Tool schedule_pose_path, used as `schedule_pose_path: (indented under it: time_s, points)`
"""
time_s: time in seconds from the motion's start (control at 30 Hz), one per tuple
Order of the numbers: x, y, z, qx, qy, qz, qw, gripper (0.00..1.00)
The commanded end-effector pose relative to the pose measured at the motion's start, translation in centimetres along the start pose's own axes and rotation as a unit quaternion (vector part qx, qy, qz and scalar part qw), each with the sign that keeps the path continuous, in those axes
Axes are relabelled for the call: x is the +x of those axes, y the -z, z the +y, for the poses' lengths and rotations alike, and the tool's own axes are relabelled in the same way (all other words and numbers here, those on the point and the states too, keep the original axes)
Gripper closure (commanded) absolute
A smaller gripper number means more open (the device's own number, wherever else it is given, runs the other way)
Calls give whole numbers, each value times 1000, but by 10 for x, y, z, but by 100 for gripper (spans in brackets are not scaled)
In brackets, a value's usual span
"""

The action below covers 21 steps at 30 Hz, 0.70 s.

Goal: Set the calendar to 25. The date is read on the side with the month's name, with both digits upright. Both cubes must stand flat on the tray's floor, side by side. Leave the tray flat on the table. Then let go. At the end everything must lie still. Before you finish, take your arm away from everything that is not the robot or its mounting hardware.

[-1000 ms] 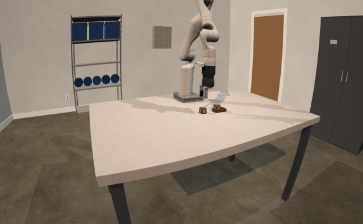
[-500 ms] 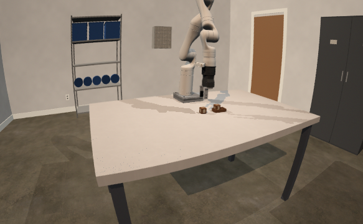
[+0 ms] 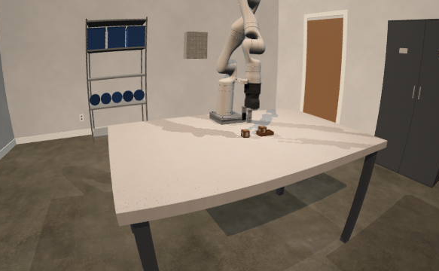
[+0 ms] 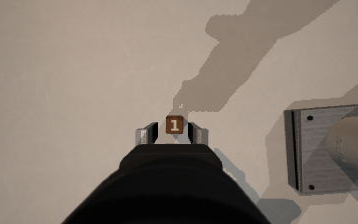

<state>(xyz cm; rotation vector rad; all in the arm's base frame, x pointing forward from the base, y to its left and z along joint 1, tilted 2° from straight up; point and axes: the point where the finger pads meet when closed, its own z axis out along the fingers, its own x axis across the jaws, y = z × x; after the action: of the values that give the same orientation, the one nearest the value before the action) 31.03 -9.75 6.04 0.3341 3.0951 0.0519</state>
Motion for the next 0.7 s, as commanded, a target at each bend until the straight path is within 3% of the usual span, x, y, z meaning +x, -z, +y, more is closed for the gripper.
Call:
schedule_pose_path:
  time_s: [0.0, 0.67]
  points:
    - [2, -5, -1, 1, -2, 3, 1000, 10]
    - [2, -30, -1, 1, -2, 3, 1000, 10]
